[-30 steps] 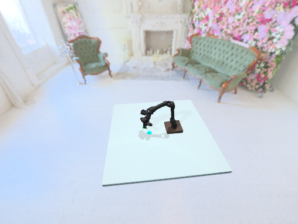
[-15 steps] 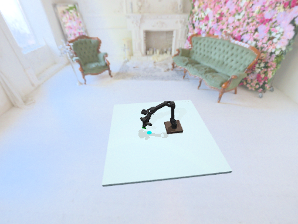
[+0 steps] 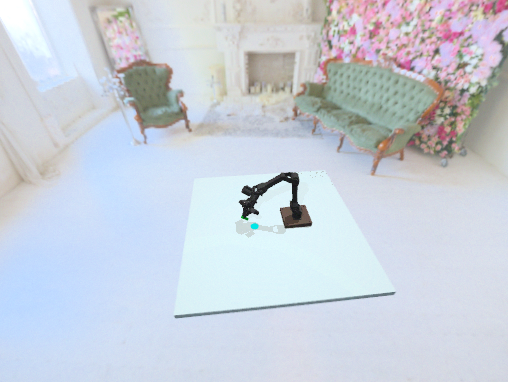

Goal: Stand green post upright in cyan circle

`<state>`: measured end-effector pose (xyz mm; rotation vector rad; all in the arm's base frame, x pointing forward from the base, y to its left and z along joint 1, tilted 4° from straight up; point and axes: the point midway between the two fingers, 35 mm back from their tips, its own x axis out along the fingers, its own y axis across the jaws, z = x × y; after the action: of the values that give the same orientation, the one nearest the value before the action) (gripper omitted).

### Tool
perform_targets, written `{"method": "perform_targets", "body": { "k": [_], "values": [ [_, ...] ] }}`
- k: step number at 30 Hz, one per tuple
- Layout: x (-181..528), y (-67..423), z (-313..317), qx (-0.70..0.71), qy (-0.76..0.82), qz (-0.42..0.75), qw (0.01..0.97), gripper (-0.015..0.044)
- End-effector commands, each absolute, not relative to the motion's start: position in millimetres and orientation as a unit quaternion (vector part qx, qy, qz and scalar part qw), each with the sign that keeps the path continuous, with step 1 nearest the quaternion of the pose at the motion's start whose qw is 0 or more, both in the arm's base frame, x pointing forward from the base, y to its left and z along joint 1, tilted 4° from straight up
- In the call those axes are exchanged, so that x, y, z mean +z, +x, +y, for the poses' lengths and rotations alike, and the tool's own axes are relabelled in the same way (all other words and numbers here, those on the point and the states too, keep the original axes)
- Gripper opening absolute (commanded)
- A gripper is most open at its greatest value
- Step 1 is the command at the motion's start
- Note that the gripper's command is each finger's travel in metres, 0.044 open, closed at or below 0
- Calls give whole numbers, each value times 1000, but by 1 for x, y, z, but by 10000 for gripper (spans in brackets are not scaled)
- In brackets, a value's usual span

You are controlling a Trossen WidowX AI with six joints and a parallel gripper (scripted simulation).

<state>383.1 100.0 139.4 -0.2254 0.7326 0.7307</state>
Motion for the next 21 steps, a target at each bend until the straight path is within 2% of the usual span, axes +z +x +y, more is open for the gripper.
{"method": "perform_targets", "body": {
  "k": [1,21],
  "values": [
    [140,384,99,351,-99,338,868,23],
    [142,384,94,363,-72,284,885,23]
  ]
}}
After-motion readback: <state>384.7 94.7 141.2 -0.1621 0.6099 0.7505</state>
